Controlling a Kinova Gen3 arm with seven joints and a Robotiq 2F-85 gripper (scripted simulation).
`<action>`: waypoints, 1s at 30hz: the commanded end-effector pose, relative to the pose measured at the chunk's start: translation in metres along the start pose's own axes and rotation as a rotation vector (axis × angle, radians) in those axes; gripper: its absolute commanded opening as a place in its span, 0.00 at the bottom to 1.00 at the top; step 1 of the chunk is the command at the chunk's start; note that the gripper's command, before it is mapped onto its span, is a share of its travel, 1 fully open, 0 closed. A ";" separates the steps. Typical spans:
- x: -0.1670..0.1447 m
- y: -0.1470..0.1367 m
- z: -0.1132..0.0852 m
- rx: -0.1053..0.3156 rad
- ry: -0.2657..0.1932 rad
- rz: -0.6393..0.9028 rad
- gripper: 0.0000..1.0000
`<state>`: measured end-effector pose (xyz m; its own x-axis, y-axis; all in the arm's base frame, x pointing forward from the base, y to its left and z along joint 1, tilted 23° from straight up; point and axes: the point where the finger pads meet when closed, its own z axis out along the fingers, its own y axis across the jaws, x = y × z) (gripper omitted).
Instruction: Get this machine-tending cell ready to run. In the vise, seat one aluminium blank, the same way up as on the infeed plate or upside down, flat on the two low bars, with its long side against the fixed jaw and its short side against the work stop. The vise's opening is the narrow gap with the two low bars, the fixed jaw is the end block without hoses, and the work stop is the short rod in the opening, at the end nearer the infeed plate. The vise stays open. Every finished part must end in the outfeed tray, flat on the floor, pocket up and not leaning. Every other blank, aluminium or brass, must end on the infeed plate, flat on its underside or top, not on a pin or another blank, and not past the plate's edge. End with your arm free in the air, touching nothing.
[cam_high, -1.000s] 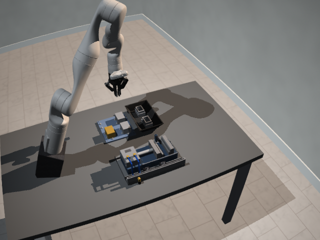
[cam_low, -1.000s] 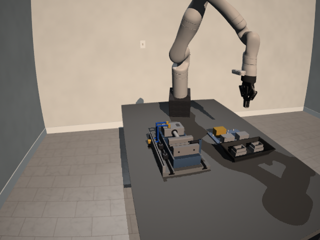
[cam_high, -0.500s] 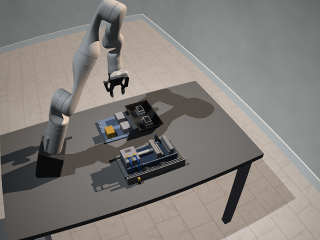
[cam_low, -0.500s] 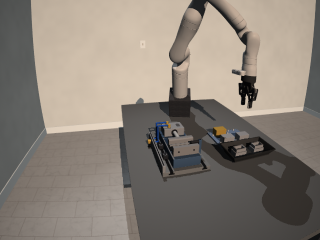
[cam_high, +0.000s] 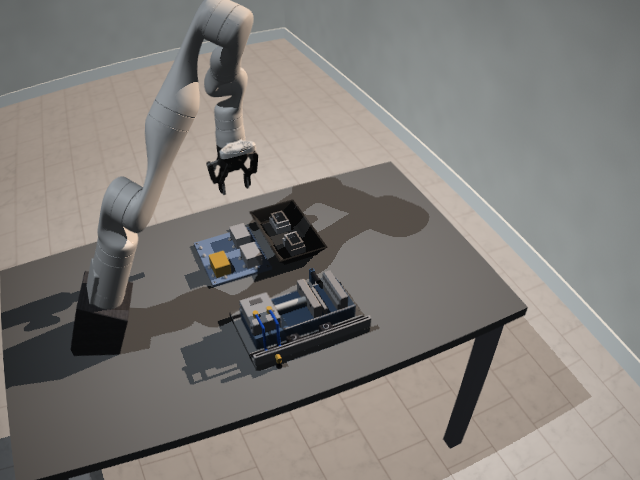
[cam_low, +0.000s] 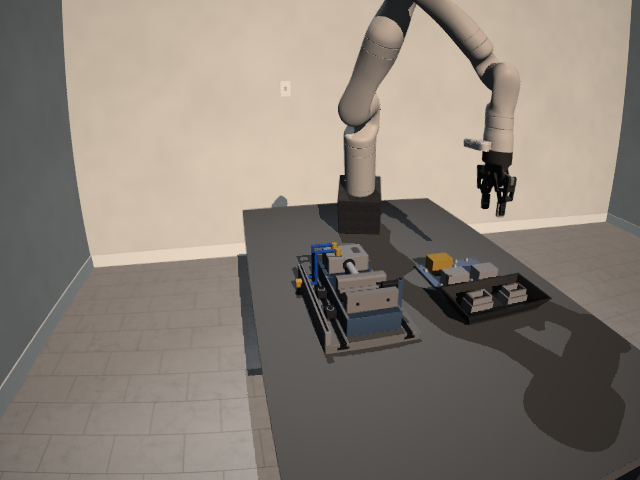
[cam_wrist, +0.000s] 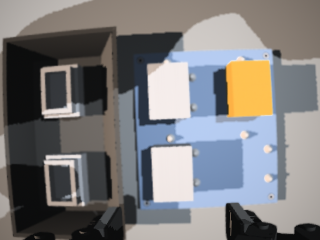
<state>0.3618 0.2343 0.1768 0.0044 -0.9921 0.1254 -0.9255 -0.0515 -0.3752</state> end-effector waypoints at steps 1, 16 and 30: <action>0.000 0.000 -0.001 0.001 -0.001 0.000 0.67; 0.000 0.000 0.011 0.001 -0.001 0.000 0.67; 0.000 0.000 0.049 0.001 -0.001 0.000 0.67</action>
<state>0.3807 0.2325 0.1428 0.0055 -0.9937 0.1117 -0.9206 -0.0486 -0.3874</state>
